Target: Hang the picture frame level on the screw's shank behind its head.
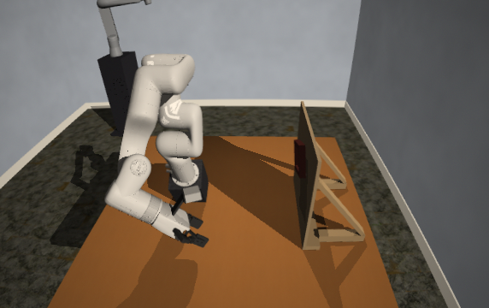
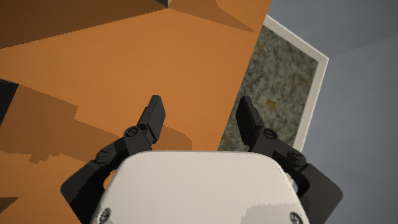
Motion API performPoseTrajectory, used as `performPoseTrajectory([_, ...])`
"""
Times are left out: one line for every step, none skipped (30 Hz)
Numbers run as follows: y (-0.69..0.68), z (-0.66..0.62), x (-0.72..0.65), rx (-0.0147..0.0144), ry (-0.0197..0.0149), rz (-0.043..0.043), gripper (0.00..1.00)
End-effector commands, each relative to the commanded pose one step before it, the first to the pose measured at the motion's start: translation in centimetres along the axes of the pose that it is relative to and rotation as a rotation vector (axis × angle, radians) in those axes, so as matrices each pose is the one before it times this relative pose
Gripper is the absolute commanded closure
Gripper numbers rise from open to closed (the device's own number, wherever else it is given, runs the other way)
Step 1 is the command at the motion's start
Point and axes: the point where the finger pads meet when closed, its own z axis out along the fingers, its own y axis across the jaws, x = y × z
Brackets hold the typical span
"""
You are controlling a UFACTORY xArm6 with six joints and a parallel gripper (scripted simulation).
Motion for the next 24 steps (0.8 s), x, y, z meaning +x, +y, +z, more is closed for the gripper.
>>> performPoseTrajectory([0.766, 4.644, 4.151, -0.03100, 0.17617, 0.07688, 0.00])
performPoseTrajectory([-0.089, 0.858, 0.735, -0.00241, 0.03411, 0.01920, 0.00])
performPoseTrajectory([-0.119, 0.860, 0.713, -0.00194, 0.03385, 0.01995, 0.00])
performPoseTrajectory([-0.149, 0.861, 0.689, -0.00148, 0.03351, 0.02068, 0.00])
performPoseTrajectory([-0.178, 0.860, 0.663, -0.00106, 0.03309, 0.02139, 0.00])
performPoseTrajectory([-0.205, 0.856, 0.634, -0.00065, 0.03260, 0.02208, 0.00])
performPoseTrajectory([-0.232, 0.851, 0.604, -0.00028, 0.03204, 0.02273, 0.00])
performPoseTrajectory([-0.257, 0.844, 0.571, 0.00005, 0.03142, 0.02334, 0.00])
performPoseTrajectory([-0.281, 0.835, 0.537, 0.00035, 0.03074, 0.02392, 0.00])
performPoseTrajectory([-0.302, 0.824, 0.502, 0.00061, 0.03000, 0.02445, 0.00])
performPoseTrajectory([0.000, 0.000, 0.000, 0.00000, 0.00000, 0.00000, 0.00])
performPoseTrajectory([0.000, 0.000, 0.000, 0.00000, 0.00000, 0.00000, 0.00])
performPoseTrajectory([-0.322, 0.811, 0.465, 0.00084, 0.02921, 0.02494, 0.00])
performPoseTrajectory([-0.340, 0.796, 0.428, 0.00102, 0.02838, 0.02537, 0.00])
performPoseTrajectory([-0.356, 0.780, 0.390, 0.00117, 0.02750, 0.02575, 0.00])
performPoseTrajectory([-0.370, 0.762, 0.352, 0.00127, 0.02659, 0.02607, 0.00])
performPoseTrajectory([-0.381, 0.743, 0.313, 0.00134, 0.02566, 0.02633, 0.00])
performPoseTrajectory([-0.391, 0.722, 0.275, 0.00137, 0.02470, 0.02652, 0.00])
performPoseTrajectory([-0.398, 0.700, 0.237, 0.00137, 0.02372, 0.02666, 0.00])
performPoseTrajectory([-0.403, 0.677, 0.200, 0.00133, 0.02273, 0.02673, 0.00])
performPoseTrajectory([-0.405, 0.653, 0.163, 0.00126, 0.02173, 0.02674, 0.00])
performPoseTrajectory([-0.406, 0.628, 0.128, 0.00117, 0.02073, 0.02668, 0.00])
performPoseTrajectory([-0.405, 0.603, 0.094, 0.00105, 0.01974, 0.02656, 0.00])
performPoseTrajectory([-0.402, 0.577, 0.062, 0.00091, 0.01875, 0.02637, 0.00])
